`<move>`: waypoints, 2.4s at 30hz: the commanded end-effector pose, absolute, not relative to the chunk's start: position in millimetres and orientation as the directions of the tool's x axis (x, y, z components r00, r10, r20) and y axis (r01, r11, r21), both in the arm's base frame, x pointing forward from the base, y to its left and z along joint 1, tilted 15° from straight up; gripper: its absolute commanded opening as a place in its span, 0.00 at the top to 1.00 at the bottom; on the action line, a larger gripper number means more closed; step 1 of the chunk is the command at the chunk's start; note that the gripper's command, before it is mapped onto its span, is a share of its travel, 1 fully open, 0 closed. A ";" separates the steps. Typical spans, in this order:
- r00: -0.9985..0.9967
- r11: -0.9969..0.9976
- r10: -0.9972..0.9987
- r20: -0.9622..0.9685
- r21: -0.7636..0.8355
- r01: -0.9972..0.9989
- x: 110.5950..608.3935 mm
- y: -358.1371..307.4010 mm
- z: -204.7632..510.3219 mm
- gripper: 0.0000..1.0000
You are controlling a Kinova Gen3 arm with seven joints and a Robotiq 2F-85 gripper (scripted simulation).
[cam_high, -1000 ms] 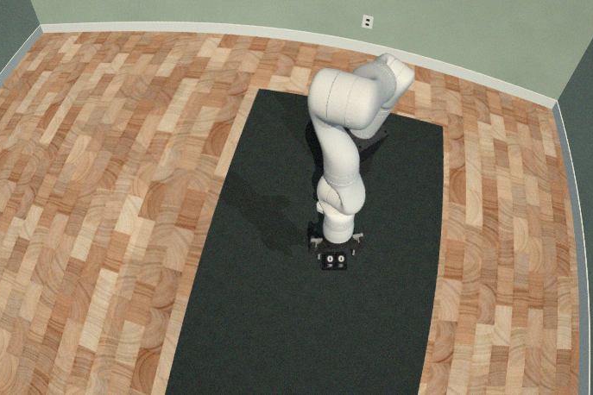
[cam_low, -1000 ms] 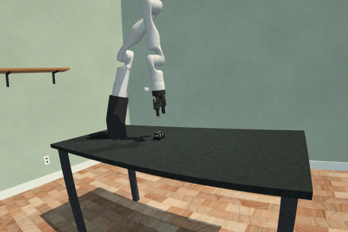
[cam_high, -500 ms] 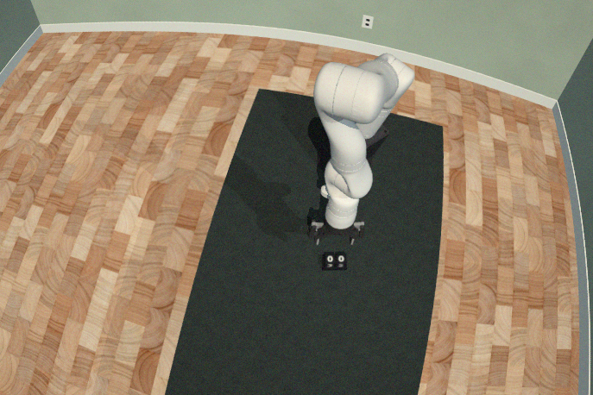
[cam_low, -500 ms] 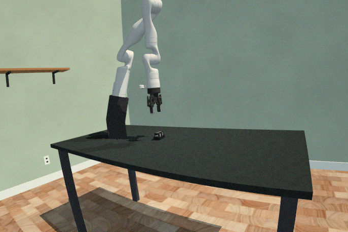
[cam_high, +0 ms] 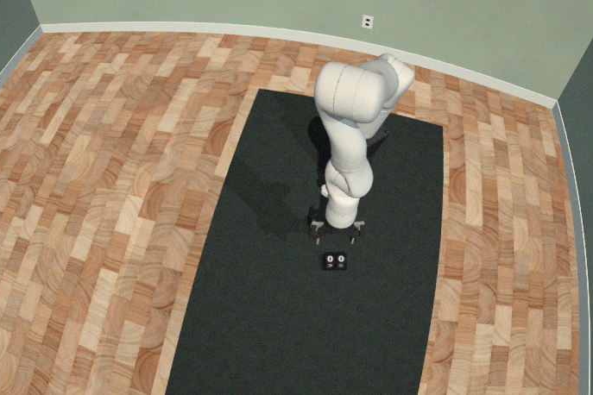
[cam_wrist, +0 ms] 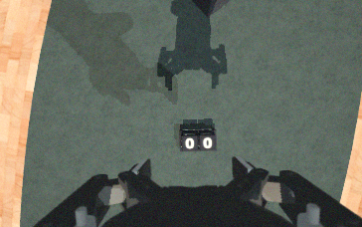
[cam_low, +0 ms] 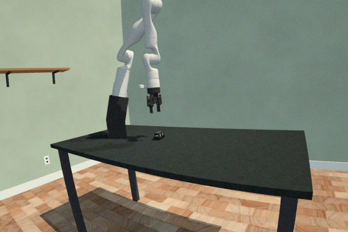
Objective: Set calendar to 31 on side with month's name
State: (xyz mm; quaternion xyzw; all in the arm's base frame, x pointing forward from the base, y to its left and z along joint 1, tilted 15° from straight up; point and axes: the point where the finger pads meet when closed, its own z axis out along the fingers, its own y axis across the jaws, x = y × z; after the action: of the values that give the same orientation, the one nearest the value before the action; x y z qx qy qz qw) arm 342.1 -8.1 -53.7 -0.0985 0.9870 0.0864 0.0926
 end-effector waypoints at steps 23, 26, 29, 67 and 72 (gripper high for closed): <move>-0.477 0.504 -0.847 -0.235 -0.069 -0.861 350.5 -9.2 -79.7 0.00; -0.292 0.322 -0.931 -0.218 -0.114 -0.940 351.4 -7.3 -85.4 0.00; -0.231 0.262 -0.950 -0.212 -0.128 -0.957 351.5 -6.5 -87.1 0.00; 0.210 -0.178 -0.966 -0.152 -0.201 -0.963 350.3 0.7 -99.0 0.54; 0.210 -0.178 -0.966 -0.152 -0.201 -0.963 350.3 0.7 -99.0 0.54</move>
State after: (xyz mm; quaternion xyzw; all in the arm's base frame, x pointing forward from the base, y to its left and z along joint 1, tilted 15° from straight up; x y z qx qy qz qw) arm 349.9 0.9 -99.4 -0.7677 0.6282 -0.0045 0.1266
